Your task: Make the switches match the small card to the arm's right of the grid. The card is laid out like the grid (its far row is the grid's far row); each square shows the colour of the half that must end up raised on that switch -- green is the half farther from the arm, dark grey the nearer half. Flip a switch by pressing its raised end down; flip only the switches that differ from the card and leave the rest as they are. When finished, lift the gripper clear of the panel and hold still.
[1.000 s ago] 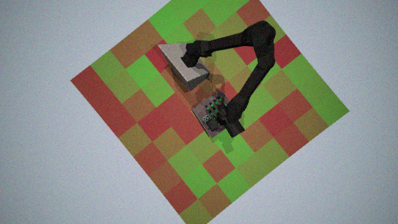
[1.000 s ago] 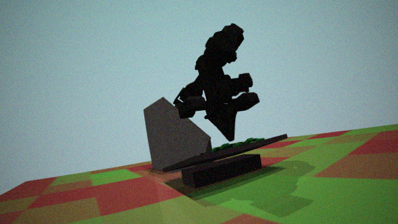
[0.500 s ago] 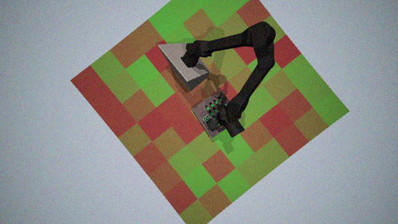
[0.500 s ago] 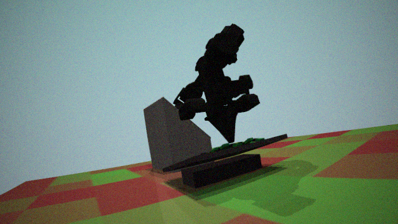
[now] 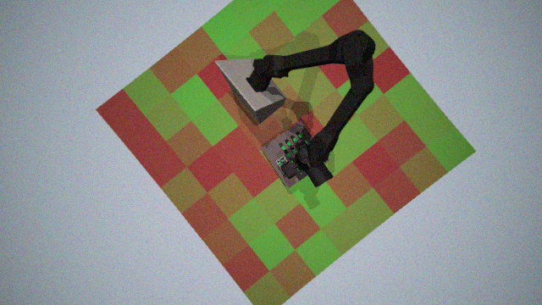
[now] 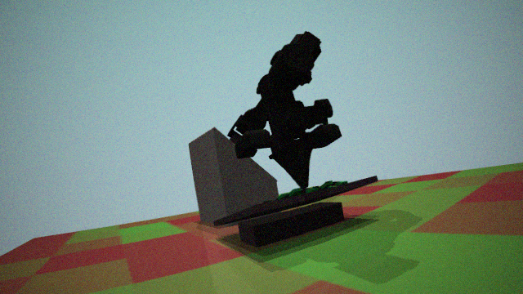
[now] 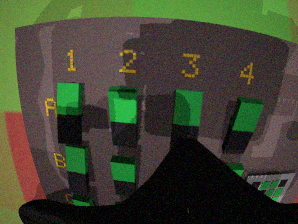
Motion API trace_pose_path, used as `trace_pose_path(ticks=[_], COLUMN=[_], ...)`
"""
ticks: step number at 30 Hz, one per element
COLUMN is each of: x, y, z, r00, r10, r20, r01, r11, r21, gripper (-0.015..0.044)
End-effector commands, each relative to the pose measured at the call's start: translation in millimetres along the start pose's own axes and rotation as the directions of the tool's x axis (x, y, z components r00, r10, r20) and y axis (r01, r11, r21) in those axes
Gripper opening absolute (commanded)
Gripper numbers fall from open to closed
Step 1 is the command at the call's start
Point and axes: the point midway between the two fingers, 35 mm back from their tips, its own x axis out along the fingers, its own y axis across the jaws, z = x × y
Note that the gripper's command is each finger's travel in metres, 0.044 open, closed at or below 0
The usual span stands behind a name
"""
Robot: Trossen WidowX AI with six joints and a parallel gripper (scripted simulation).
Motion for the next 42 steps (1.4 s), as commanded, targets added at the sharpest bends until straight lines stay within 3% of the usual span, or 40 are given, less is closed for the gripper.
trace_pose_path(ticks=[1, 33, 39, 42], x=[1, 5, -57, -60], y=[0, 1, 0, 0], z=[0, 0, 3, 3], r00=[1.000, 1.000, 1.000, 1.000], r10=[0.003, 0.004, 0.000, 0.001], r20=[0.000, 0.000, -0.025, -0.026], r01=[-0.003, -0.004, 0.000, -0.001], r11=[1.000, 1.000, 1.000, 1.000], r21=[0.002, 0.002, 0.002, 0.002], gripper=[0.0000, 0.0000, 0.0000, 0.0000])
